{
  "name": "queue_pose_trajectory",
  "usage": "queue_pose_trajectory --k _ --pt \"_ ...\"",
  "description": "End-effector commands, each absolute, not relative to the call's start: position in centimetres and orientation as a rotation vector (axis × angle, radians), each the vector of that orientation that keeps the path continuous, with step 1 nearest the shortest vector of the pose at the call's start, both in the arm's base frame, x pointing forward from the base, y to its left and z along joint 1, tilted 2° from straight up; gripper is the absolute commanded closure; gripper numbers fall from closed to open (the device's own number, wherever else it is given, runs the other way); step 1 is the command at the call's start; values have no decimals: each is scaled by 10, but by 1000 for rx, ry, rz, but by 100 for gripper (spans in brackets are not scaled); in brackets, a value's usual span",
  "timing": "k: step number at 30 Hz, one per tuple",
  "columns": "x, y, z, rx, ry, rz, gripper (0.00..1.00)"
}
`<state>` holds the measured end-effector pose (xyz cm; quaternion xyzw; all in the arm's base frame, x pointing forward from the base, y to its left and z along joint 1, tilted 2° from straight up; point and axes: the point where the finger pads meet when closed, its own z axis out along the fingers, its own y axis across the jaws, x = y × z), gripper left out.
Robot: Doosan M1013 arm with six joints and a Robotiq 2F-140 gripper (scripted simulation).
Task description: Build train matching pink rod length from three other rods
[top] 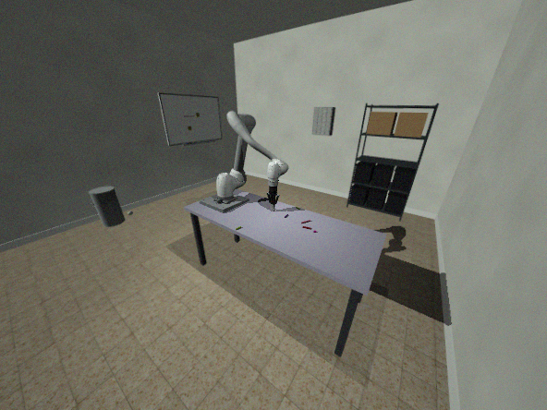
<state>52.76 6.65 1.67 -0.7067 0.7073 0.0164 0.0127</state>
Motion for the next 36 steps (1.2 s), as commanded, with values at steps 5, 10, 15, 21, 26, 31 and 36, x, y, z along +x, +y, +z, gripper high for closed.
queue_pose_trajectory --k 5,10,15,21,26,31,36 --pt "528 67 15 -2202 2204 51 88" --pt "528 67 11 -2202 2204 51 88" --pt "528 67 7 -2202 2204 51 88" --pt "528 67 5 -2202 2204 51 88" --pt "528 67 5 -2202 2204 51 88" --pt "528 67 5 -2202 2204 51 88" --pt "528 67 5 -2202 2204 51 88"
